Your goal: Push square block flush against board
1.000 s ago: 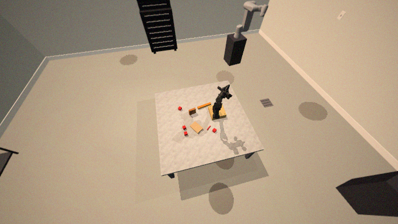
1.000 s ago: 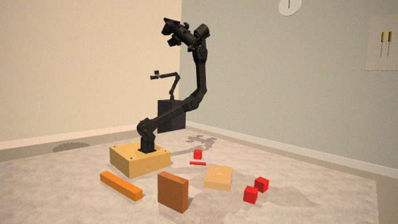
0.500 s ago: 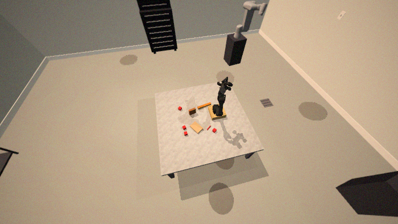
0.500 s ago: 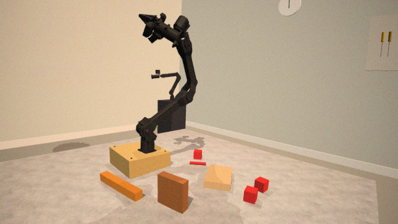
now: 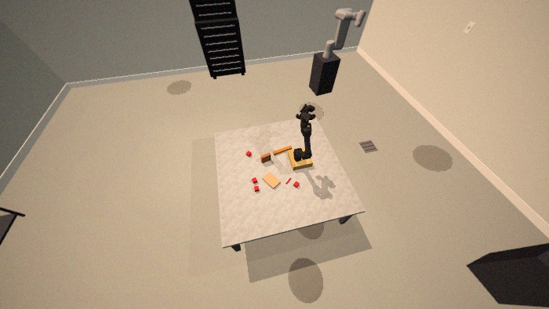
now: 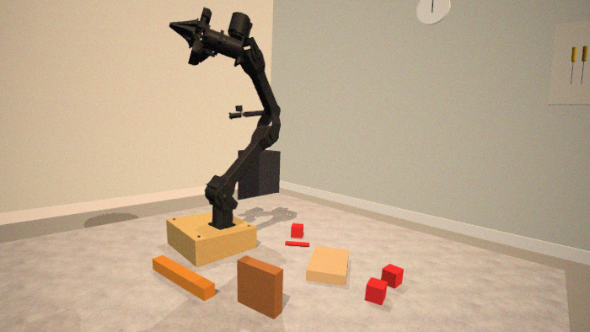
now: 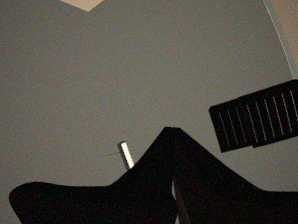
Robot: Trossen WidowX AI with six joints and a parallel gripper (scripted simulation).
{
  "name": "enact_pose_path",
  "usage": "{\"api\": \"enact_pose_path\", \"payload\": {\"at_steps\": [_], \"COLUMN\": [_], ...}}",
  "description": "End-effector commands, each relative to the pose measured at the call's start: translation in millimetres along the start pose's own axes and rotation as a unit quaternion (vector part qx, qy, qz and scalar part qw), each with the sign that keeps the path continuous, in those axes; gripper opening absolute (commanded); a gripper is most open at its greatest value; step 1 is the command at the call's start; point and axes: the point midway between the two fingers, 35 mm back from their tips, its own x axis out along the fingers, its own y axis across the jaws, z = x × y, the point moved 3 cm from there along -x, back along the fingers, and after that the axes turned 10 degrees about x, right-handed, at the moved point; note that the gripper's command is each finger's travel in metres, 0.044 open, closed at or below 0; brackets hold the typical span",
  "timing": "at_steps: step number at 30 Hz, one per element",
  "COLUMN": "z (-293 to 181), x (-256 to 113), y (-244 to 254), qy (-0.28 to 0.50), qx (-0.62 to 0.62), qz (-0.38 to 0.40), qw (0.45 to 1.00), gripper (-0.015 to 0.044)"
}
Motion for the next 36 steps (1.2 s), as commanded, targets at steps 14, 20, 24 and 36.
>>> {"api": "enact_pose_path", "payload": {"at_steps": [14, 20, 24, 36], "z": [-25, -34, -40, -59], "x": [58, 71, 76, 69], "y": [-101, -144, -174, -248], "qy": [0.058, 0.08, 0.097, 0.164], "qx": [-0.127, -0.18, -0.218, -0.299], "qz": [-0.192, -0.25, -0.287, -0.373], "qw": [0.971, 0.948, 0.928, 0.863], "gripper": [0.0, 0.0, 0.0, 0.0]}}
